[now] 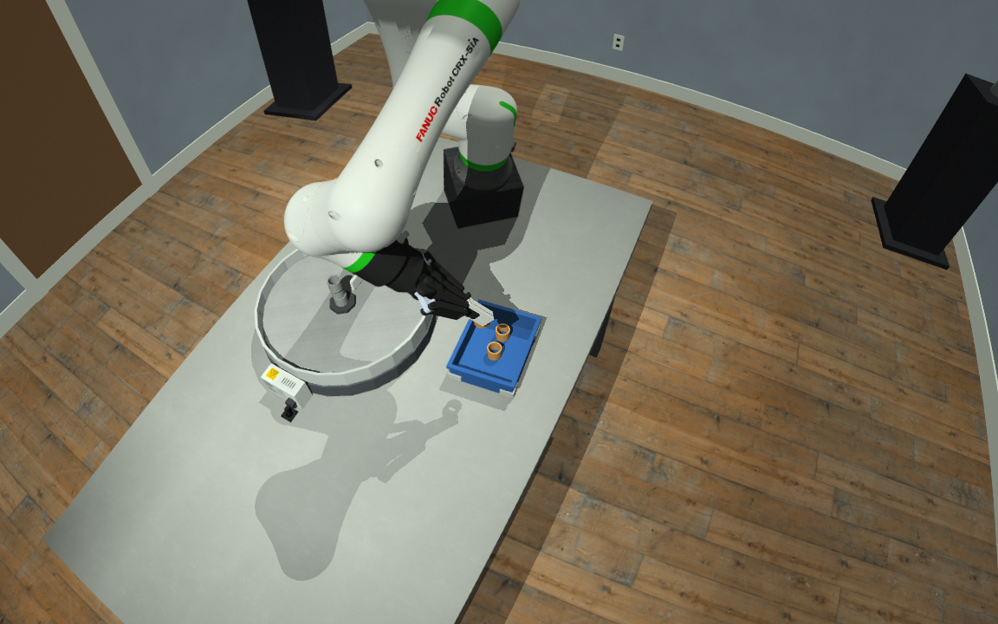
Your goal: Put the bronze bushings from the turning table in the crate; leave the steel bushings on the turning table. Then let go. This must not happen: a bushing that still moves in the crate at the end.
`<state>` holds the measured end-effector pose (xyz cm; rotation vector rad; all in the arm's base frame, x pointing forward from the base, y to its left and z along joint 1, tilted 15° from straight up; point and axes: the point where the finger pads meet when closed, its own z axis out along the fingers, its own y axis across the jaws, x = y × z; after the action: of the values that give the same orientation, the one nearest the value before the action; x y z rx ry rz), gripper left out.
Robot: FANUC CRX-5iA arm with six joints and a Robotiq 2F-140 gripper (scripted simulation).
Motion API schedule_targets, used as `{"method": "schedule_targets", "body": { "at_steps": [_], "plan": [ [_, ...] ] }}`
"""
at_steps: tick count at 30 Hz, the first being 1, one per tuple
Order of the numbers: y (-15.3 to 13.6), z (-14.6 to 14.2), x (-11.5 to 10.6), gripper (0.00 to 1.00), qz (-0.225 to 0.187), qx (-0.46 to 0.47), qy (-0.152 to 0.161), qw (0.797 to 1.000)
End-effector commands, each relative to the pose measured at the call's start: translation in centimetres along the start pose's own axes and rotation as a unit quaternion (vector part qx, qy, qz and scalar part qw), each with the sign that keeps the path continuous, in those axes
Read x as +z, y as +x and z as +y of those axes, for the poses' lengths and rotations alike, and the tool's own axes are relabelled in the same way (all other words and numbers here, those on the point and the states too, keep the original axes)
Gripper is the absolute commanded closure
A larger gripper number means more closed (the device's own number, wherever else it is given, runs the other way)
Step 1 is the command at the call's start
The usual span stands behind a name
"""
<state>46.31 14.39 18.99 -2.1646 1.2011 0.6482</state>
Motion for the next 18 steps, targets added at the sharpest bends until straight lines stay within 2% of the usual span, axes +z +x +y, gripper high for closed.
{"method": "schedule_targets", "body": {
  "at_steps": [1, 18],
  "plan": [
    [-0.22, -0.60, 0.20, 1.00, 0.000, 0.000, 0.000, 1.000],
    [-0.47, -1.16, 0.40, 1.00, 0.000, 0.000, 0.000, 1.000]
  ]
}}
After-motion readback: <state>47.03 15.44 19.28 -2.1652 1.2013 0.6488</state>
